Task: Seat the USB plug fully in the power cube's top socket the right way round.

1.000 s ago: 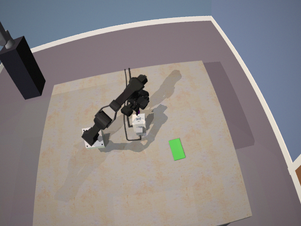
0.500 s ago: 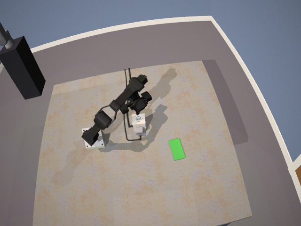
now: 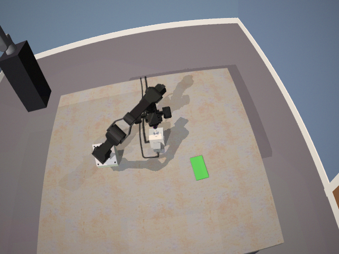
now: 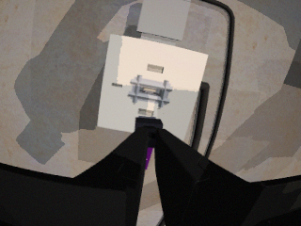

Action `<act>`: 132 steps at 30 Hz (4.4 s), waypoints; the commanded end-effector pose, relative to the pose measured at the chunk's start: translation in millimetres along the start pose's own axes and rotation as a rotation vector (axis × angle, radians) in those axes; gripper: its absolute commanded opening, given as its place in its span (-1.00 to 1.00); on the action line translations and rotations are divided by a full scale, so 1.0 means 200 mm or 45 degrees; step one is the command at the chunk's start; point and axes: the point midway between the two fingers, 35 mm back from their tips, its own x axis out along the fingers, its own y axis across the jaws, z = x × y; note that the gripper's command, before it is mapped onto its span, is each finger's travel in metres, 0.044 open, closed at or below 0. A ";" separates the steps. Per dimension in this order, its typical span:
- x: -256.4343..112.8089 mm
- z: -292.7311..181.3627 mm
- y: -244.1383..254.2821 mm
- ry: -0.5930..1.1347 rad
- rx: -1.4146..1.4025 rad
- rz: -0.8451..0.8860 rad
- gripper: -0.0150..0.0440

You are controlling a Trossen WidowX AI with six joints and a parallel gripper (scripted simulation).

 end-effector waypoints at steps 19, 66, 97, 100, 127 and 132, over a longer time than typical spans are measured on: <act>0.00 0.00 0.00 -0.005 0.097 0.000 -0.49; 0.03 0.02 -0.01 -0.052 0.109 -0.003 -0.49; 0.05 0.03 -0.01 -0.082 0.118 -0.005 -0.49; 0.05 0.03 -0.01 -0.085 0.119 -0.005 -0.49; 0.07 0.04 -0.01 -0.112 0.126 -0.007 -0.49; 0.07 0.04 -0.01 -0.116 0.127 -0.008 -0.49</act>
